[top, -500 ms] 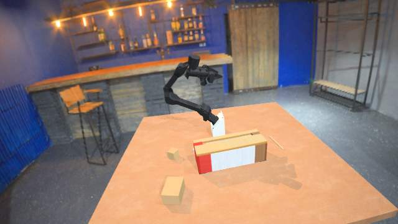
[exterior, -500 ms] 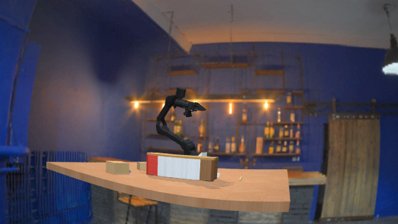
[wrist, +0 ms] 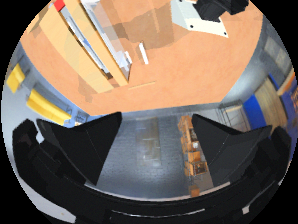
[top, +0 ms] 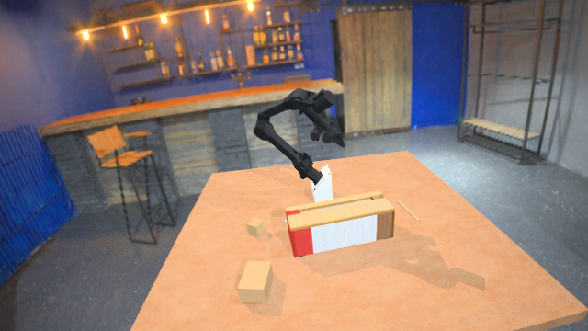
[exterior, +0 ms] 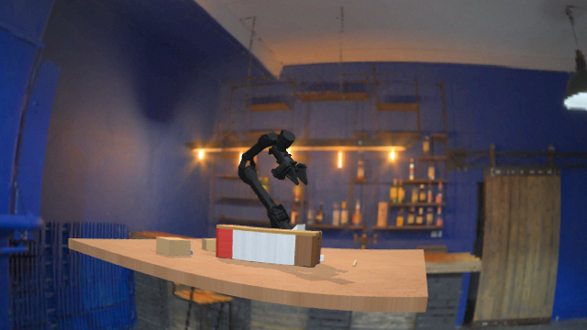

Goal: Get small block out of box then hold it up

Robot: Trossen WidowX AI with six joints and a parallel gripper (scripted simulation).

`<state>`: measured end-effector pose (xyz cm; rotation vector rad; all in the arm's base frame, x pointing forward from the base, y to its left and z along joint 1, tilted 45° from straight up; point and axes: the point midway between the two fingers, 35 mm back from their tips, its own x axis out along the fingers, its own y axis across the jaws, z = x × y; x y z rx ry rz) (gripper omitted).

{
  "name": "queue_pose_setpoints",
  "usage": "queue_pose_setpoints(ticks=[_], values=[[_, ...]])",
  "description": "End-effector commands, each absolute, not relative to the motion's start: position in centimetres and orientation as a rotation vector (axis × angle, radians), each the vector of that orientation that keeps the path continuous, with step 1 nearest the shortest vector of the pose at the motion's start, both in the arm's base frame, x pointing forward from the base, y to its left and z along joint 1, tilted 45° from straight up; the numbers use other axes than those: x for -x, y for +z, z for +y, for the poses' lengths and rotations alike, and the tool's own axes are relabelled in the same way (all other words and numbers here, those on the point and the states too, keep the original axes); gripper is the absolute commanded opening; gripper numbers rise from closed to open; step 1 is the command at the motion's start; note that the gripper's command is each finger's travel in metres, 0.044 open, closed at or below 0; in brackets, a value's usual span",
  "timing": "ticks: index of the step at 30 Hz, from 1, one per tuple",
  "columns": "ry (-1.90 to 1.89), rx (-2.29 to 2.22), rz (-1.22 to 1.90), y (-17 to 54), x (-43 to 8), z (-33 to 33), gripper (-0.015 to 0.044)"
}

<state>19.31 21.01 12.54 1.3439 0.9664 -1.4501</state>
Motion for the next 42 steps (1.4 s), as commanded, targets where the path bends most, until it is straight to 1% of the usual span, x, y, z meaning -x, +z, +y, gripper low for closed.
queue_pose_setpoints(ticks=[1,7,11,42], values=[[-1.522,-1.095,0.759,9.0,-23.1,17.2,0.04],[-1.584,-0.692,0.561,4.7,-27.0,11.9,0.04],[-1.591,-0.453,0.491,2.5,-28.7,9.1,0.04],[-1.59,-0.442,0.489,0.0,-28.7,6.6,0.04]])
